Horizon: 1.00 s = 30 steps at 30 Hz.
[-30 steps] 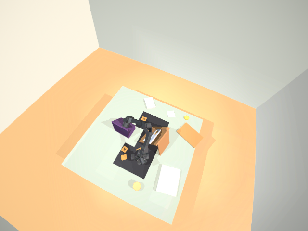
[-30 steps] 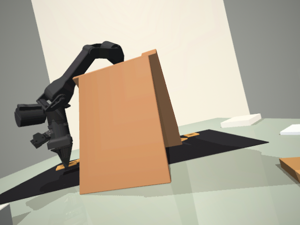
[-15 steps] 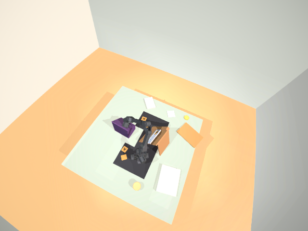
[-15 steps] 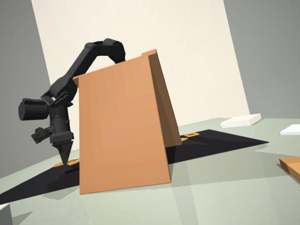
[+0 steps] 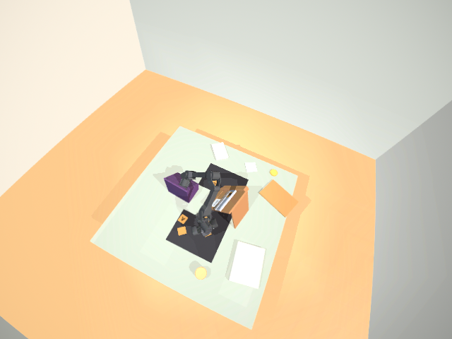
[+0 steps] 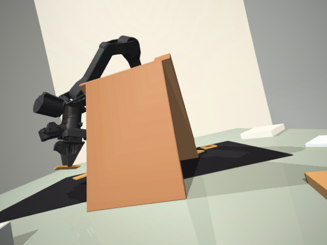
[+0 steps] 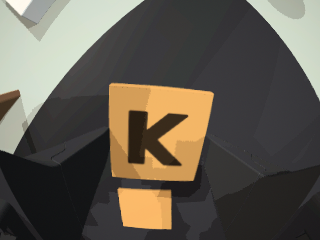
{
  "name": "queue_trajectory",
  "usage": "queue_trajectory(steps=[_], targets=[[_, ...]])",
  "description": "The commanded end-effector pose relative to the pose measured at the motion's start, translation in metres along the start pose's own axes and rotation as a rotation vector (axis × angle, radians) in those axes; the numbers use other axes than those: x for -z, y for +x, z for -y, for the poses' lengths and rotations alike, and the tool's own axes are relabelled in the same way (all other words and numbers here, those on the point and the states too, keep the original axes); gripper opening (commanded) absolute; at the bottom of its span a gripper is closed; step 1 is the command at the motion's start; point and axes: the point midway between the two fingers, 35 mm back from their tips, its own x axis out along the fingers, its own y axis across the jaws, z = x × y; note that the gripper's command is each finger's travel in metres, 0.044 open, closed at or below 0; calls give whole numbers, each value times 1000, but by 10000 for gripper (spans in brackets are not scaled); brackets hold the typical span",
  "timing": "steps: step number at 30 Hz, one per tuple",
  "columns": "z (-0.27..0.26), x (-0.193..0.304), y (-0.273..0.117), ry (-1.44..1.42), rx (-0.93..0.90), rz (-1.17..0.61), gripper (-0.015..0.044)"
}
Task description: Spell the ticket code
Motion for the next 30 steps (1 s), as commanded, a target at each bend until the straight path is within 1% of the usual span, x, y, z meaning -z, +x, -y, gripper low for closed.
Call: queue_trajectory(steps=[1, 16, 30], targets=[[-4, 0, -10, -56, -36, 54, 0], [-18, 8, -50, -278, -132, 269, 0], [-32, 26, -91, -489, -183, 469, 0]])
